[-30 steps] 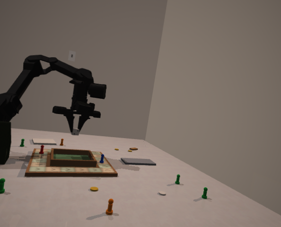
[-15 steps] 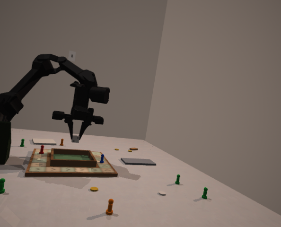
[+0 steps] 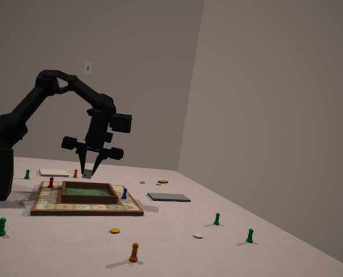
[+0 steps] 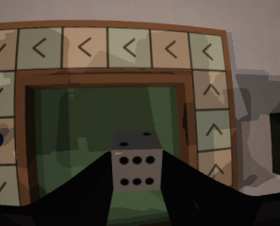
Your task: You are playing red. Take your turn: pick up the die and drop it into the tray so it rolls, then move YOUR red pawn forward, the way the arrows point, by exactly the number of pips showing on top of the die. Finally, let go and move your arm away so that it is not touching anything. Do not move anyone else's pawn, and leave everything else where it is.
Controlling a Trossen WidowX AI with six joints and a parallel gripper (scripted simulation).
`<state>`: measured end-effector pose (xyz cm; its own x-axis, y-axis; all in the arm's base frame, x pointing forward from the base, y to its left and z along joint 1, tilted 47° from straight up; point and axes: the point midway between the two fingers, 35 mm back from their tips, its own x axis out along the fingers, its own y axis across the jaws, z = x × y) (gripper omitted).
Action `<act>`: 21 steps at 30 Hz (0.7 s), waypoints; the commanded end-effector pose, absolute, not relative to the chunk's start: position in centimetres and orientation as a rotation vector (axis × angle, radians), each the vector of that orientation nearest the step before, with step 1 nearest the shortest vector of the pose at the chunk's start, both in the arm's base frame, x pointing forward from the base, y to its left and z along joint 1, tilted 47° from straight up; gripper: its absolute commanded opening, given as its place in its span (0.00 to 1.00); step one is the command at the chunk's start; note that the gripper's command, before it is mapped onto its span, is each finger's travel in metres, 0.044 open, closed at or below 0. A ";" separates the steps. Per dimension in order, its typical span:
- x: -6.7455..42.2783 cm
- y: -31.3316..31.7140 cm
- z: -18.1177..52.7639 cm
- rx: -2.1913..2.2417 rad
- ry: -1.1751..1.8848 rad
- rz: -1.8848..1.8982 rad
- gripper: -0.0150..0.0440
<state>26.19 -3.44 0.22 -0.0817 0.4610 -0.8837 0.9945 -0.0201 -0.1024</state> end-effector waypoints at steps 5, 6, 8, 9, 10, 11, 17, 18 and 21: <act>26.0 -3.4 0.0 1.350 1.388 -1.221 0.25; 26.0 -3.4 0.0 1.332 1.358 -1.235 0.25; 25.9 -3.3 -0.1 1.298 1.296 -1.261 0.25; 25.9 -3.3 -0.1 1.283 1.263 -1.272 0.25; 25.9 -3.3 -0.1 1.269 1.230 -1.282 0.25; 25.9 -3.3 0.0 1.257 1.196 -1.291 0.25; 25.9 -3.2 -0.1 1.240 1.147 -1.302 0.25; 26.2 -3.3 0.5 1.240 1.146 -1.302 0.25; 27.1 -3.8 3.4 1.240 1.146 -1.302 0.25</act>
<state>25.82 -3.17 0.52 -0.0477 -0.0162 -0.9987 0.9960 -0.0770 -0.0463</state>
